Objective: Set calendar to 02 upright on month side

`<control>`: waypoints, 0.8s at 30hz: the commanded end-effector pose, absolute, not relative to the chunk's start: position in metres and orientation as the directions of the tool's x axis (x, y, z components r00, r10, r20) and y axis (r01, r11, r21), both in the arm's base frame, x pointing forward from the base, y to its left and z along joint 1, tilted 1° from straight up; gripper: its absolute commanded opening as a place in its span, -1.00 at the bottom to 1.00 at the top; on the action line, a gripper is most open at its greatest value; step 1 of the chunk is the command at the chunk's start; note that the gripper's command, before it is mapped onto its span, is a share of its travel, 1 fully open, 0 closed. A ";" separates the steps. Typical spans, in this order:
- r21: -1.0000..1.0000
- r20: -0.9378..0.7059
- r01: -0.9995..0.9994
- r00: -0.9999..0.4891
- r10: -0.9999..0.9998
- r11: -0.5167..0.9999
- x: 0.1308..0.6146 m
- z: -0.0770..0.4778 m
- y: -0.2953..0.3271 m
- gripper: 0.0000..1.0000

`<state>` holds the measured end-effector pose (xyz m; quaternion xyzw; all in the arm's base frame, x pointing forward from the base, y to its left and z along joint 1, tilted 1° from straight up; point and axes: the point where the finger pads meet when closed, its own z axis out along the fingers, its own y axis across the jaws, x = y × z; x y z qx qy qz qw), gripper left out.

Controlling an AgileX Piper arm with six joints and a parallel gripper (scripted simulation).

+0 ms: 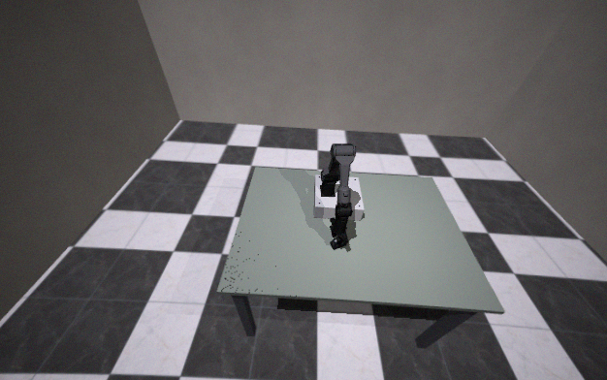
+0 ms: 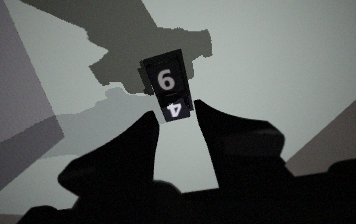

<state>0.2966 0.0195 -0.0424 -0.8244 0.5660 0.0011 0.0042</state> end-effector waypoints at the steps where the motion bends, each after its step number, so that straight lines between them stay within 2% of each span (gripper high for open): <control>1: -0.004 -0.008 -0.933 0.359 -0.933 -0.359 0.296 -0.043 0.020 0.18; 24: -0.003 -0.008 -0.933 0.359 -0.933 -0.359 0.296 -0.068 0.020 0.18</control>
